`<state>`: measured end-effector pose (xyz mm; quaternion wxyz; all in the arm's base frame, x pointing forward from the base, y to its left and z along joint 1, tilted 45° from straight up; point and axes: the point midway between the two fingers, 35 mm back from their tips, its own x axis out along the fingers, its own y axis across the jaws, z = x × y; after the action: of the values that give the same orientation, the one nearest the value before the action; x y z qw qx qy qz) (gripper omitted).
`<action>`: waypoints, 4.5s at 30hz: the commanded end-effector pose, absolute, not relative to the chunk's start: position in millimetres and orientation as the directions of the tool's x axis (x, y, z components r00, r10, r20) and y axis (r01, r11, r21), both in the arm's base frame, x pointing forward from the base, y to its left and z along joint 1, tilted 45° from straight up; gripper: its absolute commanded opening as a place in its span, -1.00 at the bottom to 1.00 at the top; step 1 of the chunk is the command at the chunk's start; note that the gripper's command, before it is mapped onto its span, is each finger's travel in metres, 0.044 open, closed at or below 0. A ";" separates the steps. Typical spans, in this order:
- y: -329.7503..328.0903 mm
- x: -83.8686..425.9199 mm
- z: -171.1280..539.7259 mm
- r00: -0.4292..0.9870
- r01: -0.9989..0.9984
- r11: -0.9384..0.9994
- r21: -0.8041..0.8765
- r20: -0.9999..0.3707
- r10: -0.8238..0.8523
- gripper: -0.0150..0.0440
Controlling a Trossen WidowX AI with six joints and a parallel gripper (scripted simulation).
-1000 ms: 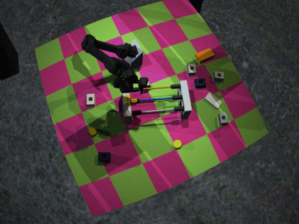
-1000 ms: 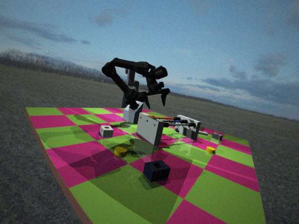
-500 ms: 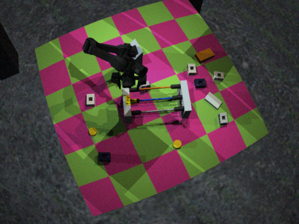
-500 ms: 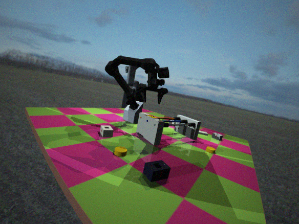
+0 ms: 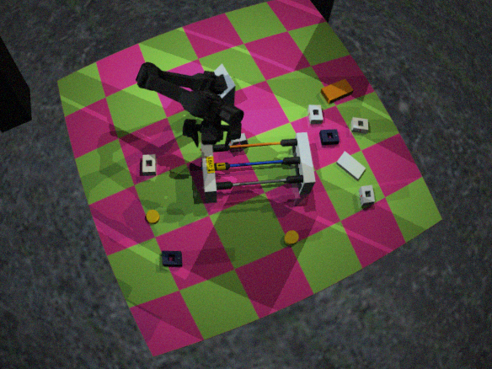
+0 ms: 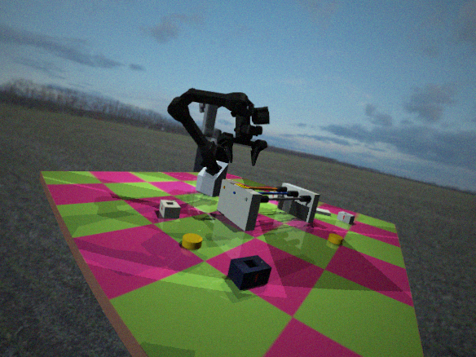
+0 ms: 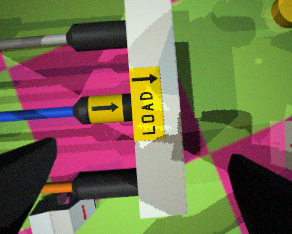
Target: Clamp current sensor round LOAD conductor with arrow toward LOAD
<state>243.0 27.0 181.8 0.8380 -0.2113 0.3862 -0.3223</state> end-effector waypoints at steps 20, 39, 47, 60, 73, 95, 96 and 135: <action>45.3 197.0 31.8 0.156 0.112 0.726 -0.678 -0.710 -0.687 1.00; 24.6 203.3 9.2 0.157 0.111 0.727 -0.677 -0.711 -0.686 1.00; 15.0 204.7 0.3 0.157 0.112 0.726 -0.678 -0.710 -0.687 1.00; 9.6 205.3 -5.0 0.154 0.118 0.728 -0.676 -0.711 -0.686 0.64; 9.6 205.3 -5.0 0.154 0.118 0.728 -0.676 -0.711 -0.686 0.08; 83.4 193.6 65.0 0.154 0.109 0.733 -0.672 -0.717 -0.680 -0.49; 86.8 191.8 69.6 0.154 0.109 0.732 -0.673 -0.716 -0.681 -0.49; 99.6 254.5 101.4 0.157 -0.636 0.486 -0.599 -0.718 -0.678 -0.49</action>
<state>243.9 99.7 98.3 0.5900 -0.4759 0.6502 -0.0515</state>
